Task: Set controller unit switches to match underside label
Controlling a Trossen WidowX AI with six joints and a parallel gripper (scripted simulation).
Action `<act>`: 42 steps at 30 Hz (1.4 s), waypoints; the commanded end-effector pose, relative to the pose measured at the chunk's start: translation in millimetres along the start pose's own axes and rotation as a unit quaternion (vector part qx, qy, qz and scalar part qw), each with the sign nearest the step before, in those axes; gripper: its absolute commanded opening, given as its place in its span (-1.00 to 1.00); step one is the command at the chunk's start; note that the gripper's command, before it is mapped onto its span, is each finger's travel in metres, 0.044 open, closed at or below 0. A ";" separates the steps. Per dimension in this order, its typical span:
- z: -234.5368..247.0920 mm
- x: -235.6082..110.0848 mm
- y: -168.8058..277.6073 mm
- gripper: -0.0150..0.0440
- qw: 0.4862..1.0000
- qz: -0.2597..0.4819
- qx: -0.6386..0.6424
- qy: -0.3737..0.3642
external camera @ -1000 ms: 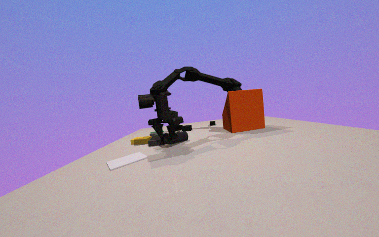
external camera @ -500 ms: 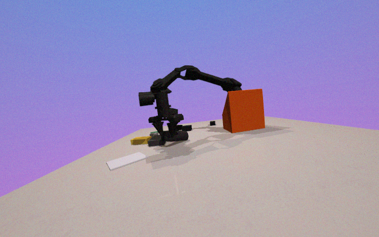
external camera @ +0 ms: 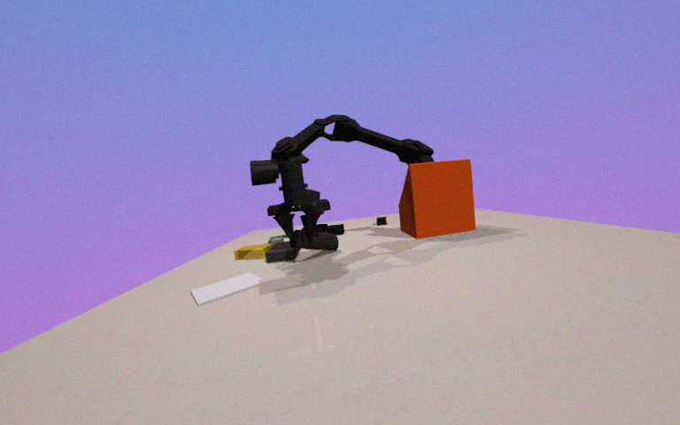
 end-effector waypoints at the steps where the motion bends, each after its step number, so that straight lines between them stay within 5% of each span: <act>1: 0.9 -6.7 -1.4 0.65 1.000 0.002 0.000 -0.002; 42: 0.9 -32.0 -22.6 0.65 1.000 0.002 0.000 -0.002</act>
Point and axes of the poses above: the point midway between the two fingers, 35 mm back from their tips, its own x axis out along the fingers, its own z axis across the jaws, y = z × x, the point moved 3 cm from there along -x, back along the fingers, and after that the axes turned 1 degree about x, right-handed, at the moved point
